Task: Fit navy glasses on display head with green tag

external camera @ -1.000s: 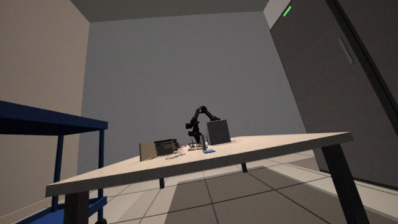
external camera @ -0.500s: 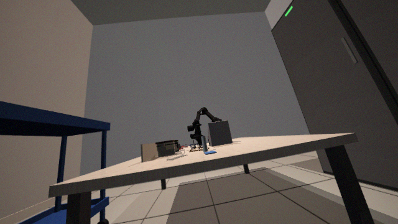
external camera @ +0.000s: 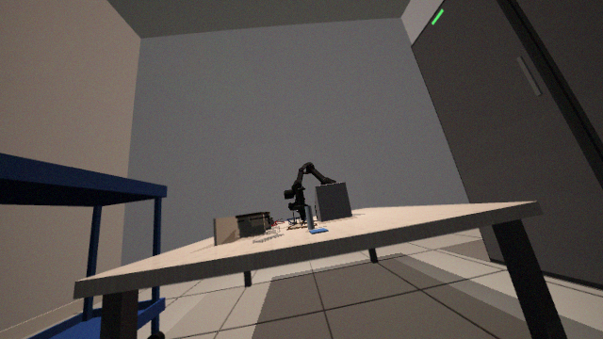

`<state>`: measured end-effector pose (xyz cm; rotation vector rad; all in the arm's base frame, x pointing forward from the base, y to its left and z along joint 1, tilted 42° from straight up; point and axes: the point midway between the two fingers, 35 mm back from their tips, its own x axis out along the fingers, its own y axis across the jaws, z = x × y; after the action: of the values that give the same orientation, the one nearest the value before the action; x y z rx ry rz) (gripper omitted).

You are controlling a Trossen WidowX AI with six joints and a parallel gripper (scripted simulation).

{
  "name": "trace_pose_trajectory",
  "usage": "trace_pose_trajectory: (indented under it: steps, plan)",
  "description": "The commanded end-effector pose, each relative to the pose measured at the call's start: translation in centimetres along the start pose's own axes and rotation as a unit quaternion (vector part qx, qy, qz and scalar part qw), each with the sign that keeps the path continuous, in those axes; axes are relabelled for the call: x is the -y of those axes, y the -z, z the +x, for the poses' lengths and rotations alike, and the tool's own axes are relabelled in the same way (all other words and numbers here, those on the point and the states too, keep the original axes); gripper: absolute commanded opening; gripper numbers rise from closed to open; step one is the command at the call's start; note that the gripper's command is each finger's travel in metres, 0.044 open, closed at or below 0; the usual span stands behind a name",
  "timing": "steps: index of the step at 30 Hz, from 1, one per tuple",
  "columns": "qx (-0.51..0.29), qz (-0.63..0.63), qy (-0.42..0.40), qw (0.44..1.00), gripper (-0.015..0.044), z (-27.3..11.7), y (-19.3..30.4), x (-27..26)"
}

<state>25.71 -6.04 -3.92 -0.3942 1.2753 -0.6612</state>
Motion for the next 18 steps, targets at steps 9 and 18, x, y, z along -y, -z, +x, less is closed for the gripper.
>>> trace_pose_trajectory:
  steps: [9,18]
  plan:
    - [0.000,0.000,0.000,1.000,0.0000,0.0,0.0,0.0]
    - [-0.001,0.000,-0.005,1.000,0.0000,-3.3,-0.3,-0.5]
